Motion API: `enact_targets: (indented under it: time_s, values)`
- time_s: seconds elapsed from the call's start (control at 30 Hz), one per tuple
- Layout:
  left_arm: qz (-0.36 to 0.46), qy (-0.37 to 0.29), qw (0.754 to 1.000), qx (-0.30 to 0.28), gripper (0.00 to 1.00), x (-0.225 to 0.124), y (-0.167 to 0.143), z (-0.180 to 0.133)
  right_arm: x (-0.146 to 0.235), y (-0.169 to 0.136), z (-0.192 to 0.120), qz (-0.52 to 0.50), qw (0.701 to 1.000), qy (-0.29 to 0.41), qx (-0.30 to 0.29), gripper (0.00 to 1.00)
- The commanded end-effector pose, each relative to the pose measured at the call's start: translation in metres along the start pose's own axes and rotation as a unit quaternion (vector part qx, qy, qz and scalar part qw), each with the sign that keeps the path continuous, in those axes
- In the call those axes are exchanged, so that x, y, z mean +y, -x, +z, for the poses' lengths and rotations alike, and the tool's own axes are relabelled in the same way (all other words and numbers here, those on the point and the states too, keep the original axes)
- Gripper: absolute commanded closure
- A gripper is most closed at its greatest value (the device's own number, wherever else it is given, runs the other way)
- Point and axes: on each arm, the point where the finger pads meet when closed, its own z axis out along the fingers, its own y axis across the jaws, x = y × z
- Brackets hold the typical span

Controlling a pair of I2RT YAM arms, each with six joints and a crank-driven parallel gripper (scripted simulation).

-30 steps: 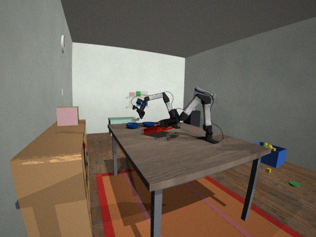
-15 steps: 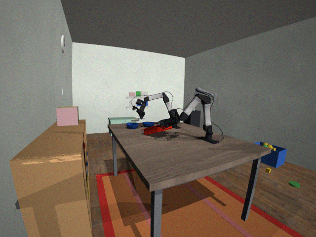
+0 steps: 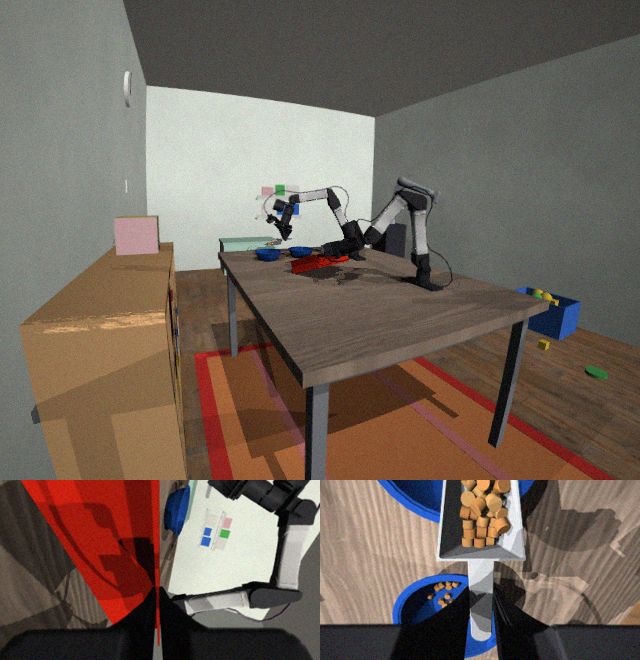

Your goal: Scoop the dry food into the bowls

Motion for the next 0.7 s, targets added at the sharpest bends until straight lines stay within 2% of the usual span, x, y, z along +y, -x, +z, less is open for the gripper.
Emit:
enact_targets:
  time_s: [0.0,0.3,0.43,0.47,0.5,0.67]
  values:
    - [0.055,-0.050,0.997,-0.009,1.00,-0.043,0.007,-0.006,-0.004,0.011,-0.009,-0.034,0.999,-0.009,0.000,1.00]
    - [0.055,-0.050,0.997,-0.009,1.00,-0.043,0.007,-0.006,-0.012,0.019,-0.021,-0.081,0.996,-0.021,0.008,1.00]
    - [0.055,-0.050,0.997,-0.009,1.00,-0.043,0.007,-0.006,-0.013,0.018,-0.014,-0.091,0.995,-0.018,0.020,1.00]
    - [0.055,-0.050,0.997,-0.009,1.00,-0.043,0.007,-0.006,-0.018,0.019,-0.027,-0.092,0.995,-0.027,0.012,1.00]
    - [0.055,-0.050,0.997,-0.009,1.00,-0.043,0.007,-0.006,-0.014,0.018,-0.015,-0.100,0.994,-0.019,0.025,1.00]
    - [0.055,-0.050,0.997,-0.009,1.00,-0.043,0.007,-0.006,-0.018,0.023,-0.024,-0.124,0.991,-0.027,0.027,1.00]
